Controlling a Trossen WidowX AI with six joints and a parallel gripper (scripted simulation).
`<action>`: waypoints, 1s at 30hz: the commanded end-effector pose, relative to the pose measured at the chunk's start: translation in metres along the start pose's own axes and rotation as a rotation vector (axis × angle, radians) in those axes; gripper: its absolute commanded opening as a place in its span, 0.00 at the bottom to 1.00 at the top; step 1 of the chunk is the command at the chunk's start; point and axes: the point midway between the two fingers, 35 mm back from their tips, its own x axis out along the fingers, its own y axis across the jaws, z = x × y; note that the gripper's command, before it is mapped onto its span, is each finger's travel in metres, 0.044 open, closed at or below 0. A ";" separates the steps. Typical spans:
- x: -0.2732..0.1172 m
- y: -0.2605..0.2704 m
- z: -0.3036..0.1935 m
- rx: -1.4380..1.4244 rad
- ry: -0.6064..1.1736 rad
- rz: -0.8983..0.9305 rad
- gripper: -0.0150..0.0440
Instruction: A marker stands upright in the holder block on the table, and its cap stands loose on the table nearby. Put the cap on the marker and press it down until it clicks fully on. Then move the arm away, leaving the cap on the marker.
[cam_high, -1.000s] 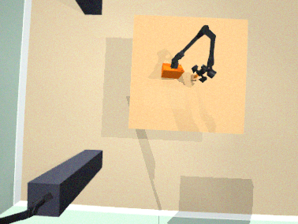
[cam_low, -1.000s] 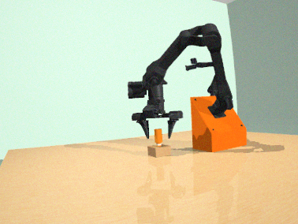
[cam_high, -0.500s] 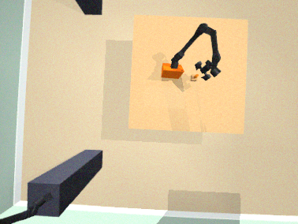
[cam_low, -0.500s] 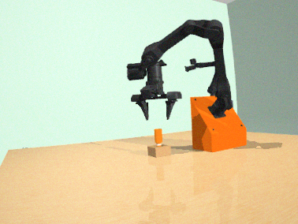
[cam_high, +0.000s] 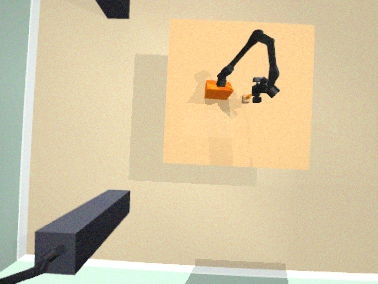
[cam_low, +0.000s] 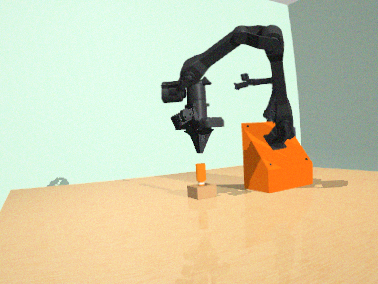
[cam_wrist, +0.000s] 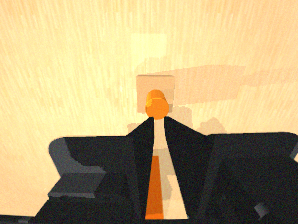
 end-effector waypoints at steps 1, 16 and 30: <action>0.001 0.000 0.000 0.042 -0.003 0.001 0.25; 0.007 0.000 0.000 0.042 -0.003 0.001 0.25; 0.028 0.000 0.001 0.041 -0.004 0.002 0.25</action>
